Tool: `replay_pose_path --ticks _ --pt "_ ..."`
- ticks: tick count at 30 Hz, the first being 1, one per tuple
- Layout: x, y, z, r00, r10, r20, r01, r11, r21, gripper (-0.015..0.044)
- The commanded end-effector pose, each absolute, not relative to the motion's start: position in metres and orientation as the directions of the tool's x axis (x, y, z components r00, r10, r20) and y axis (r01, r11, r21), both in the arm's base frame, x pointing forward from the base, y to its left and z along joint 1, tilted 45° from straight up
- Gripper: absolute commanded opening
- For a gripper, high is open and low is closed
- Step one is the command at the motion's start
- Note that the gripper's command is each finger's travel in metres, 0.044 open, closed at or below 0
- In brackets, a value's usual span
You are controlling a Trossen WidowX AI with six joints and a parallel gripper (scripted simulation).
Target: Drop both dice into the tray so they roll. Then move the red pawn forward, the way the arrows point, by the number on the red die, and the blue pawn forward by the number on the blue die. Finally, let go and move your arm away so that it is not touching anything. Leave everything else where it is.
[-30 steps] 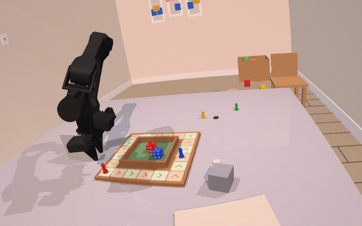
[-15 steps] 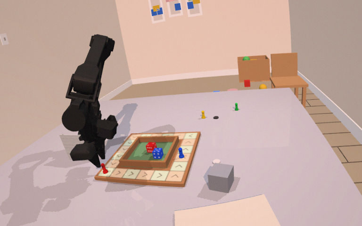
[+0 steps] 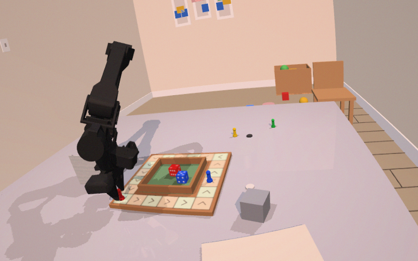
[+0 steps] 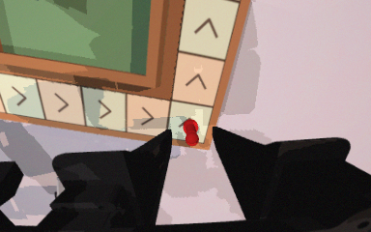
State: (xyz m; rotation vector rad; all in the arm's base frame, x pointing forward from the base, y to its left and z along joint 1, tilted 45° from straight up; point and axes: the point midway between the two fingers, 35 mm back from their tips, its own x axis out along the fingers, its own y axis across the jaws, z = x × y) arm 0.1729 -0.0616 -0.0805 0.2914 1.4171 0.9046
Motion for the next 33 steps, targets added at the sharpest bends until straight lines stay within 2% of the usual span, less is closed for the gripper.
replay_pose_path --ticks 1,7,13,18,33 --pt "0.172 -0.058 -0.084 -0.099 0.688 -0.719 -0.36 0.649 0.671 0.02" --pt "0.172 -0.058 -0.084 -0.099 0.688 -0.719 -0.36 0.649 0.671 0.0043" --pt "0.172 -0.058 -0.084 -0.099 0.688 -0.719 -0.36 0.649 0.671 0.0003" --pt "0.173 -0.06 -0.082 -0.099 0.688 -0.719 -0.36 0.649 0.67 0.0" --pt "0.183 -0.122 -0.023 -0.1 0.684 -0.723 -0.359 0.653 0.667 0.0"
